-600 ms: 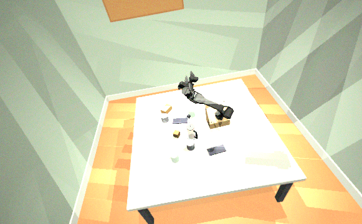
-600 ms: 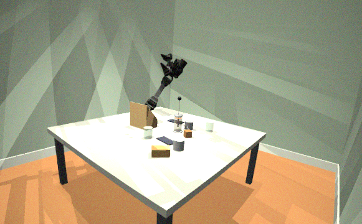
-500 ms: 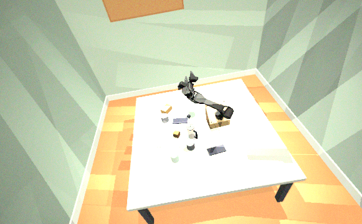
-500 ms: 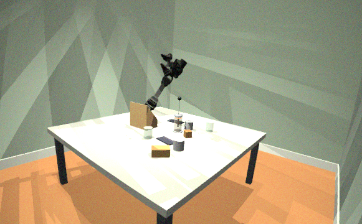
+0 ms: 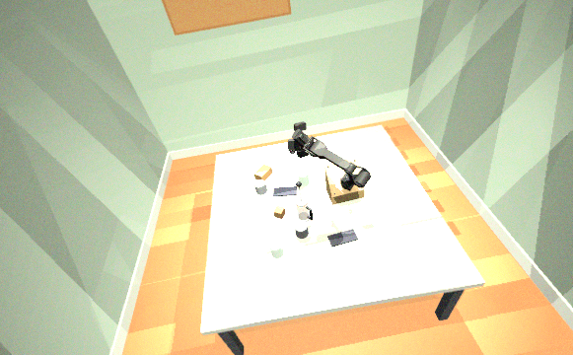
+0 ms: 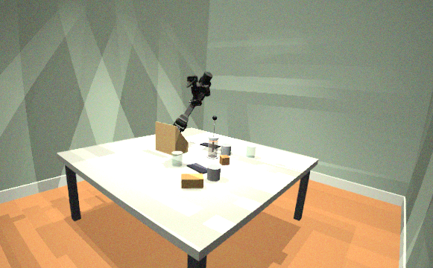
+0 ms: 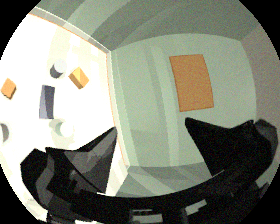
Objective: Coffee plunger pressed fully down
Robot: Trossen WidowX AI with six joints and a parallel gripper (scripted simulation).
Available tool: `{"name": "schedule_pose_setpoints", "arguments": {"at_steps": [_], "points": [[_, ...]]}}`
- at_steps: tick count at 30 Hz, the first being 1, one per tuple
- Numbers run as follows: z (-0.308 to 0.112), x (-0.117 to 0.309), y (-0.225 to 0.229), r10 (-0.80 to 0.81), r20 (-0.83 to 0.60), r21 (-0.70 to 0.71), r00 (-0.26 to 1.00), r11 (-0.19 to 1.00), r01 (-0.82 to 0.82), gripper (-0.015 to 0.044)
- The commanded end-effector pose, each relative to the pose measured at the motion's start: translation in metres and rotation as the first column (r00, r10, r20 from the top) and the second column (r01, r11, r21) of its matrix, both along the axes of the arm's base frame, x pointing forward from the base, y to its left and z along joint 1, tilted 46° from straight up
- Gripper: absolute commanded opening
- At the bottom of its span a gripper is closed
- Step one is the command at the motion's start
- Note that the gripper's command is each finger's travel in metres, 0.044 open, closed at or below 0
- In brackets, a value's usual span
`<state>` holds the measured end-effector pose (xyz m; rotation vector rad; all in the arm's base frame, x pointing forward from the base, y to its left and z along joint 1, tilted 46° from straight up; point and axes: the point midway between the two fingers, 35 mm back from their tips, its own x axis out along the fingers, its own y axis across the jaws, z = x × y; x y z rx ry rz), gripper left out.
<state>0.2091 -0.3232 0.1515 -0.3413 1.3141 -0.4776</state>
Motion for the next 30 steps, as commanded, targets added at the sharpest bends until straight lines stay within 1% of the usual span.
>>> {"name": "schedule_pose_setpoints", "arguments": {"at_steps": [1,4,7,11,14,16,18,22,27,30], "points": [[-0.029,-0.001,0.083,0.162,0.234,0.469,0.959,0.845,-0.257,0.044],[-0.02,0.003,0.114,0.129,0.379,0.587,0.916,0.732,-0.346,0.044],[-0.002,0.007,0.14,0.044,0.52,0.66,0.853,0.613,-0.434,0.044],[0.032,0.013,0.161,-0.135,0.668,0.692,0.732,0.476,-0.543,0.044],[0.06,0.015,0.166,-0.287,0.731,0.678,0.619,0.409,-0.611,0.044],[0.073,0.013,0.165,-0.359,0.749,0.663,0.557,0.386,-0.642,0.044],[0.074,0.013,0.166,-0.37,0.751,0.66,0.547,0.384,-0.645,0.044],[0.062,0.015,0.177,-0.369,0.749,0.662,0.55,0.386,-0.642,0.044],[0.036,0.017,0.204,-0.37,0.75,0.66,0.547,0.385,-0.645,0.044],[0.033,0.017,0.207,-0.371,0.751,0.659,0.546,0.384,-0.646,0.044]]}}
